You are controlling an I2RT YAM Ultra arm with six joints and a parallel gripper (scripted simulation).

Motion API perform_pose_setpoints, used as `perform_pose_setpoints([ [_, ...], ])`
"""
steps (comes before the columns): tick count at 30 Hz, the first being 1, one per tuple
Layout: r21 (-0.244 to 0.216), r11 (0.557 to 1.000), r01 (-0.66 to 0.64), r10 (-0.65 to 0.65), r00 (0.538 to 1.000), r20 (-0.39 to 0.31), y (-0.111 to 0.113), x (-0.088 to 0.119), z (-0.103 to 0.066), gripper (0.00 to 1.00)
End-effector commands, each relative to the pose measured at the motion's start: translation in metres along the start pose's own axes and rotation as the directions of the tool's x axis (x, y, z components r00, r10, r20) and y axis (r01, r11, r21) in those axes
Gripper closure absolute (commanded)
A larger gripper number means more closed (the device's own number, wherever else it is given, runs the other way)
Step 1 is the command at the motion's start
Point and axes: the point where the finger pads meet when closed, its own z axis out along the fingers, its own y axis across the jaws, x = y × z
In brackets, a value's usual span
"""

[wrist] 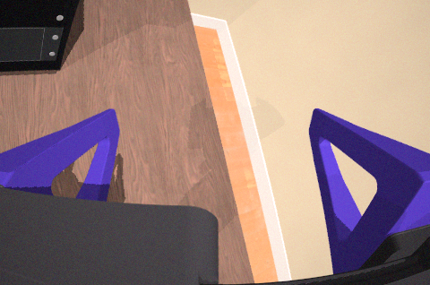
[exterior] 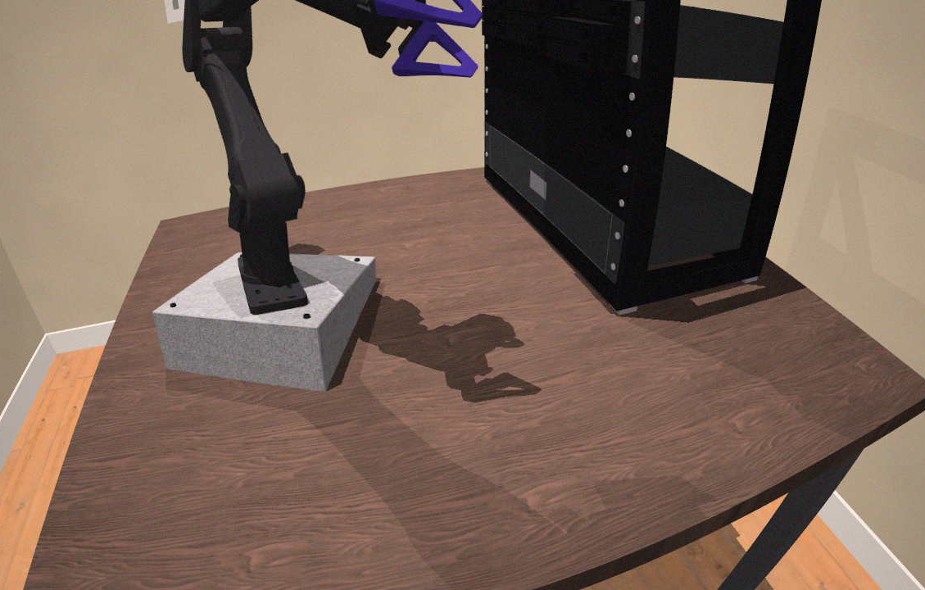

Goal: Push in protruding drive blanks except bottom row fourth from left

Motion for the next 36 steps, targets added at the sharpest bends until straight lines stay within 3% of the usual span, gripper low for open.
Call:
perform_pose_setpoints([
  [1, 0.03, 0.992, 0.126, -0.129, 0.977, 0.169, 0.005, -0.026, -0.013, 0.0],
  [11, 0.131, 0.923, 0.361, -0.383, 0.843, 0.377, 0.039, -0.048, -0.042, 0.0],
  [13, 0.131, 0.923, 0.361, -0.383, 0.843, 0.377, 0.039, -0.048, -0.042, 0.0],
  [20, 0.218, 0.843, 0.491, -0.533, 0.71, 0.461, 0.064, -0.055, -0.059, 0.0],
  [28, 0.309, 0.742, 0.595, -0.657, 0.556, 0.509, 0.09, -0.056, -0.073, 0.0],
  [30, 0.309, 0.742, 0.595, -0.657, 0.556, 0.509, 0.09, -0.056, -0.073, 0.0],
  [36, 0.361, 0.675, 0.643, -0.717, 0.46, 0.523, 0.105, -0.055, -0.08, 0.0],
])
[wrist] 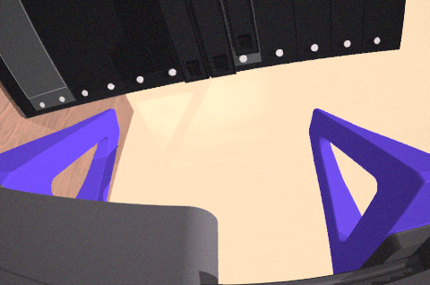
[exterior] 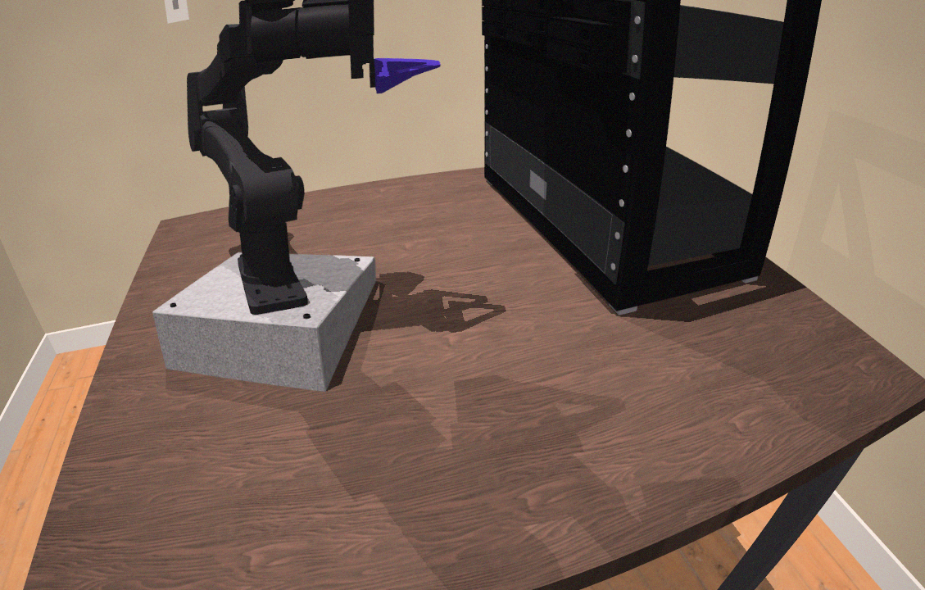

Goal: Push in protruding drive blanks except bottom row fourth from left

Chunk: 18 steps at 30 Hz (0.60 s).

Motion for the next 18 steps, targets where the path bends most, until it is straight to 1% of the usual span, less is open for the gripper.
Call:
perform_pose_setpoints([
  [1, 0.019, 0.995, 0.096, -0.097, 0.993, 0.061, 0.002, -0.013, -0.004, 0.0],
  [9, 0.026, 0.985, 0.172, -0.174, 0.979, 0.107, 0.012, -0.022, -0.008, 0.0],
  [18, 0.029, 0.978, 0.209, -0.211, 0.969, 0.126, 0.016, -0.026, -0.01, 0.0],
])
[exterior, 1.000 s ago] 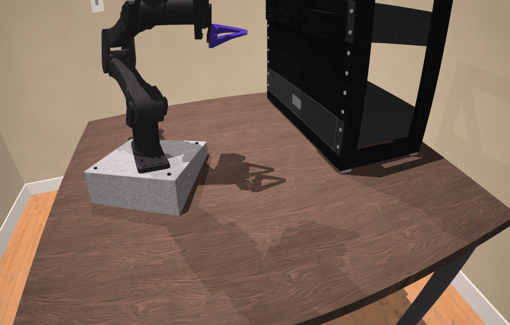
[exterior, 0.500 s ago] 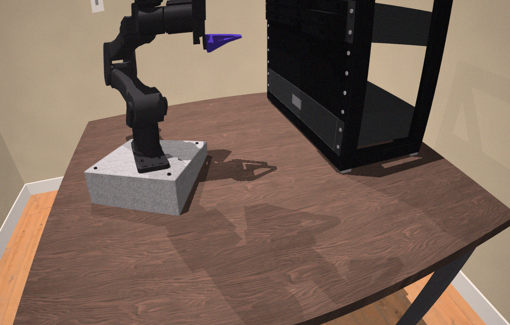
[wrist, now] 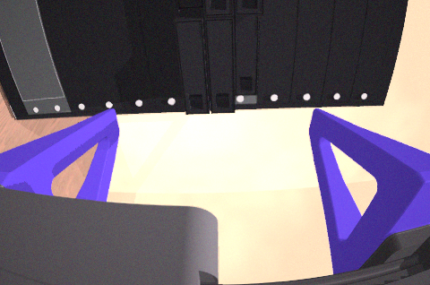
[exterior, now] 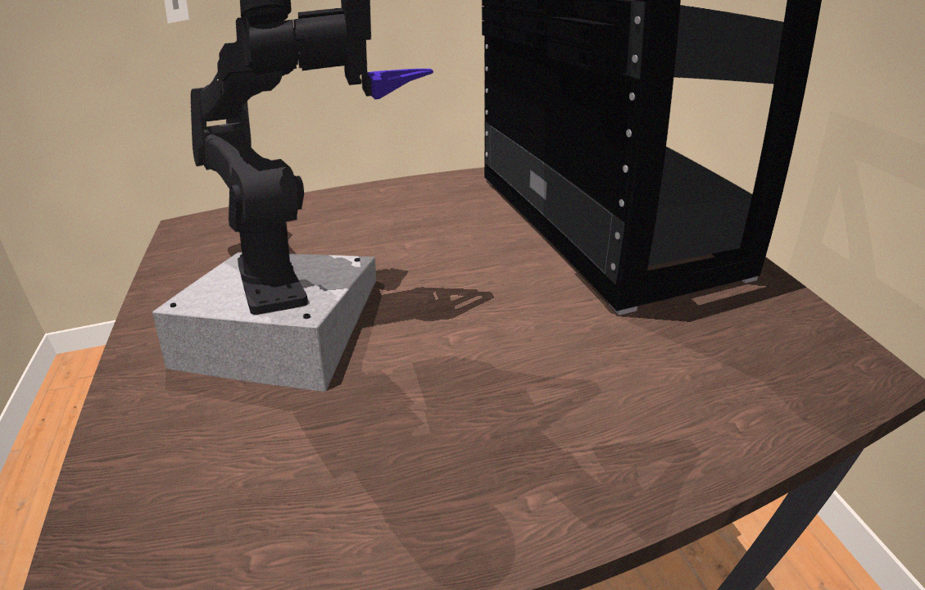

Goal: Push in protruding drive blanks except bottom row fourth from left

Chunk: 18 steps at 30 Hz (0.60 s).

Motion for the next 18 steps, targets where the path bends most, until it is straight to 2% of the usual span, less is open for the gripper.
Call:
perform_pose_setpoints([
  [1, 0.011, 0.999, 0.046, -0.046, 0.999, 0.015, 0.0004, -0.0044, -0.0022, 0.0],
  [18, 0.011, 0.998, 0.055, -0.055, 0.998, 0.018, 0.0012, -0.0053, -0.0025, 0.0],
])
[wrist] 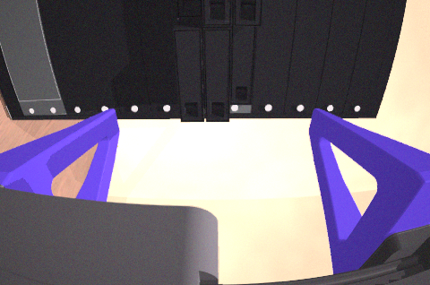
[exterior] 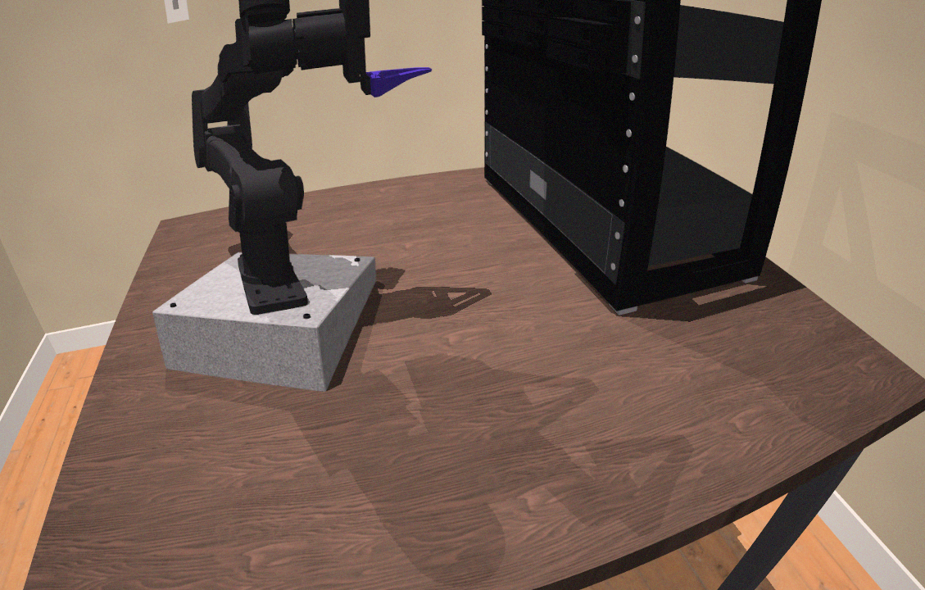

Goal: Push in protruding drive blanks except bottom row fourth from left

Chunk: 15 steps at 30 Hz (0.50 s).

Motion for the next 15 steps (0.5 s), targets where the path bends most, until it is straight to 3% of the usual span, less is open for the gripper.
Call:
perform_pose_setpoints([
  [1, 0.008, 1.0, 0.014, -0.013, 1.0, -0.007, 0.0022, 0.0008, -0.0015, 0.0],
  [15, 0.003, 1.0, 0.006, -0.006, 1.0, 0.001, 0.0007, 0.0006, 0.0011, 0.0],
])
